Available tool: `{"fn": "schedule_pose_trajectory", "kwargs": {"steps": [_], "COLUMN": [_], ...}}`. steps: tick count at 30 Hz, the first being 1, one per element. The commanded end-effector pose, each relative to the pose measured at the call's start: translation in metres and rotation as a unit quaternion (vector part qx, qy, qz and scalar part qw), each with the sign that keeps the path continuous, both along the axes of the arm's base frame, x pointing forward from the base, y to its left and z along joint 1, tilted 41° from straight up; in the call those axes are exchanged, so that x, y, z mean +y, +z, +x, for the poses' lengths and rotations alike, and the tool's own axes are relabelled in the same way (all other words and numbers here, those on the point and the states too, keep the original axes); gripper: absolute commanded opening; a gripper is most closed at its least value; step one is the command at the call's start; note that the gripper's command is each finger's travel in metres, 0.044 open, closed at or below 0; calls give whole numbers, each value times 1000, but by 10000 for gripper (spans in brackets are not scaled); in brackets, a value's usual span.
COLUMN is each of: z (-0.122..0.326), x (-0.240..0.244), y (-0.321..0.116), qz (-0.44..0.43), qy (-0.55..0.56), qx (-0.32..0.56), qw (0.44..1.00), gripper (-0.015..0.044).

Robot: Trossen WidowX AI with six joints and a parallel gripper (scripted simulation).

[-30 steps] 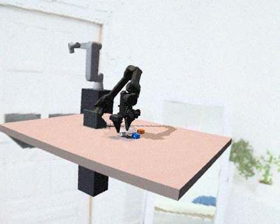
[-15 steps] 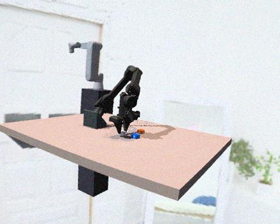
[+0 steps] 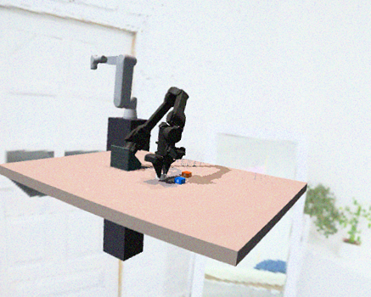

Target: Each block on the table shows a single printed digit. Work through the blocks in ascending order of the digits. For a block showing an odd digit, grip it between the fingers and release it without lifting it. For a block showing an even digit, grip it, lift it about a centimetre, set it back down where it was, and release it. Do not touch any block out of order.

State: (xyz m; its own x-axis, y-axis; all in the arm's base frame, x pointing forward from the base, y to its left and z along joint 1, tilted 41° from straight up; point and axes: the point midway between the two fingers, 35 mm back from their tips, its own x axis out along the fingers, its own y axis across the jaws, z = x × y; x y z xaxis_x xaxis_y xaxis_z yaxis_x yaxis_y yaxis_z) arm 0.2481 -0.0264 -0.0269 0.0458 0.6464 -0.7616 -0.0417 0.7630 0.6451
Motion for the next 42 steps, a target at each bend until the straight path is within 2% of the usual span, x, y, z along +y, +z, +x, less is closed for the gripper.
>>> {"fn": "schedule_pose_trajectory", "kwargs": {"steps": [1, 20, 31, 42], "z": [-1, -1, -1, -2], "x": [1, 1, 1, -23], "y": [0, 0, 0, 27], "qz": [2, 2, 2, 1], "qy": [-3, -3, -3, -3], "qx": [3, 3, 3, 3], "qw": [1000, 1000, 1000, 1000], "gripper": [120, 120, 400, 400]}}
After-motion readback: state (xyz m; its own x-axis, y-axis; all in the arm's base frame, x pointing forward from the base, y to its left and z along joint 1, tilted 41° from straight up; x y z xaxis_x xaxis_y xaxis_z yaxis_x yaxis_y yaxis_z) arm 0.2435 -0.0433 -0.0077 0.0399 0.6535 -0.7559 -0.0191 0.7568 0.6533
